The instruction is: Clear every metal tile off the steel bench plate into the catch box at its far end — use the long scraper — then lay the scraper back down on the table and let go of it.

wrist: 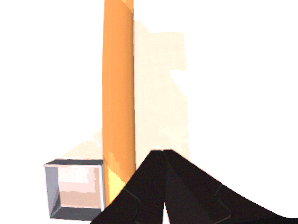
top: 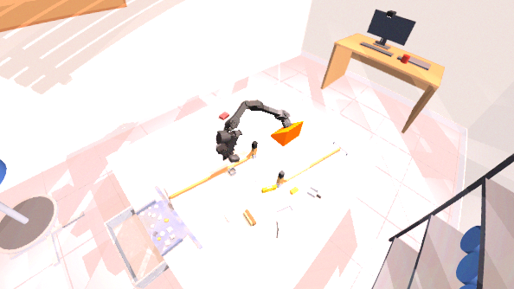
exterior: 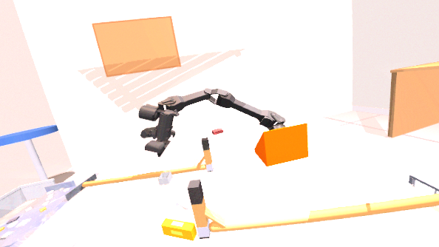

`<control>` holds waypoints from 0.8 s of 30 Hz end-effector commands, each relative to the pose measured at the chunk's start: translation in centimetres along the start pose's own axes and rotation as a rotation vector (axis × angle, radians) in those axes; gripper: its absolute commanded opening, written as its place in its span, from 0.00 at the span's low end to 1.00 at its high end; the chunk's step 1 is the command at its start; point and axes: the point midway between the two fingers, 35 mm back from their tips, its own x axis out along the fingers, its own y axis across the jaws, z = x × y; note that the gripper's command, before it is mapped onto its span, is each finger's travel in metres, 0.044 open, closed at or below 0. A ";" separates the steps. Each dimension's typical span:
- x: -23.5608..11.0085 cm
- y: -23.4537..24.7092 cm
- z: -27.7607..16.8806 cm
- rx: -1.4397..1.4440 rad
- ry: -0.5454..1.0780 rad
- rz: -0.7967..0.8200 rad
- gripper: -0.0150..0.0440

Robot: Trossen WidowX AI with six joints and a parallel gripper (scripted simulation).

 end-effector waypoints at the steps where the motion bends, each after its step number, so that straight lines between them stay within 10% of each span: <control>1: -1.7 -0.1 0.5 0.004 -0.005 -0.005 0.25; 24: -1.6 0.0 0.5 0.001 -0.004 0.000 0.25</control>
